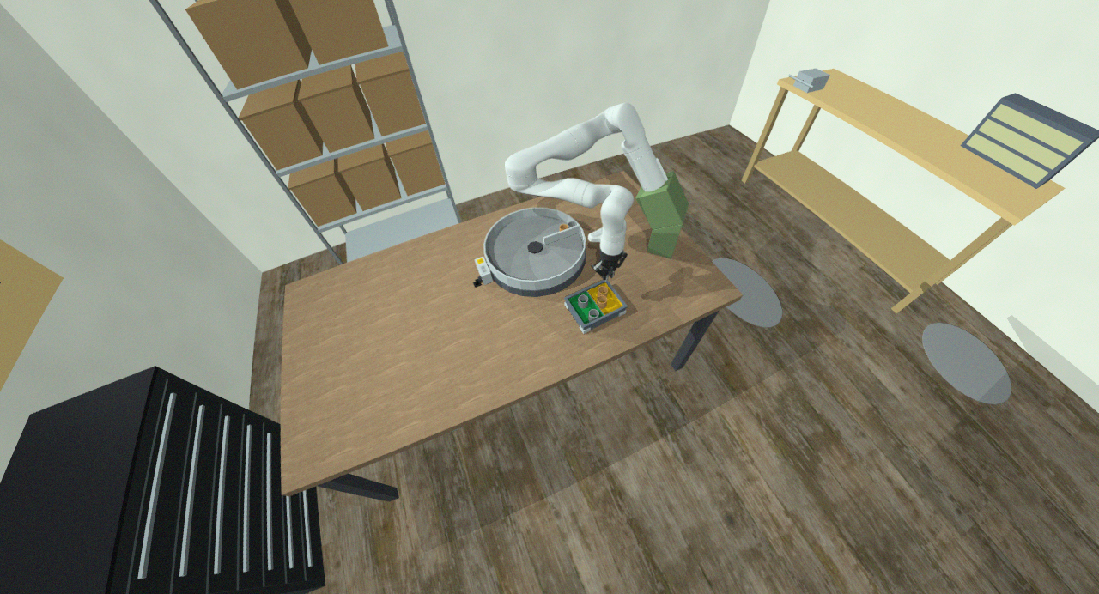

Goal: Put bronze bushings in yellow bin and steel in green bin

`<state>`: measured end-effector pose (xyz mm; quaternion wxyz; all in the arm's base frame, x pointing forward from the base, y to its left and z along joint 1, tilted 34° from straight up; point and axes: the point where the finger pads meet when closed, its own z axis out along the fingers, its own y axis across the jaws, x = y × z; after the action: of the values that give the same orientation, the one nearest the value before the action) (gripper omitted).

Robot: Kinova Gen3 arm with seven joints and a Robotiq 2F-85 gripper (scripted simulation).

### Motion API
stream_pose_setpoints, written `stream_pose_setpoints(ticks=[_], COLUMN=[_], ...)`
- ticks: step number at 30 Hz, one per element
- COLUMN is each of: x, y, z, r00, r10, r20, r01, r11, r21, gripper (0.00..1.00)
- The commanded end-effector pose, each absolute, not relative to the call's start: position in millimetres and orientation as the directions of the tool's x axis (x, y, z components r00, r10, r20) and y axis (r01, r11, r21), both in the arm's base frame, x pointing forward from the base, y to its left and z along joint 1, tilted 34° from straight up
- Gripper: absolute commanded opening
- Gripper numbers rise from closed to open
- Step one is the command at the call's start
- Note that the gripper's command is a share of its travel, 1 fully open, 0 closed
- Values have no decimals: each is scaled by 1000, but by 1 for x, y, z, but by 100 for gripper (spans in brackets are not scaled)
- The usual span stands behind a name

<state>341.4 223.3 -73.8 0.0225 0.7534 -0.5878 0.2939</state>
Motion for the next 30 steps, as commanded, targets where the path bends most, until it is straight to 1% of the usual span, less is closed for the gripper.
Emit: stream_pose_setpoints(ticks=[1, 14, 15, 18, 21, 22, 25, 29, 30], x=[341, 341, 342, 343, 344, 344, 344, 346, 346], y=[224, 224, 216, 195, 194, 186, 186, 157, 156], z=[-73, -73, -70, -61, -61, -58, -58, -46, -46], r00=[137, 137, 199, 373, 379, 436, 436, 636, 639], r10=[-873, -873, -849, -758, -754, -715, -715, -528, -525], r20=[468, 468, 489, 535, 537, 547, 547, 563, 563], r01=[-898, -898, -887, -829, -826, -797, -797, -649, -646], r11=[-309, -309, -369, -532, -537, -589, -589, -760, -763], r21=[-313, -313, -279, -175, -171, -134, -134, 20, 22], gripper=[19, 19, 18, 18, 18, 18, 18, 18, 18])
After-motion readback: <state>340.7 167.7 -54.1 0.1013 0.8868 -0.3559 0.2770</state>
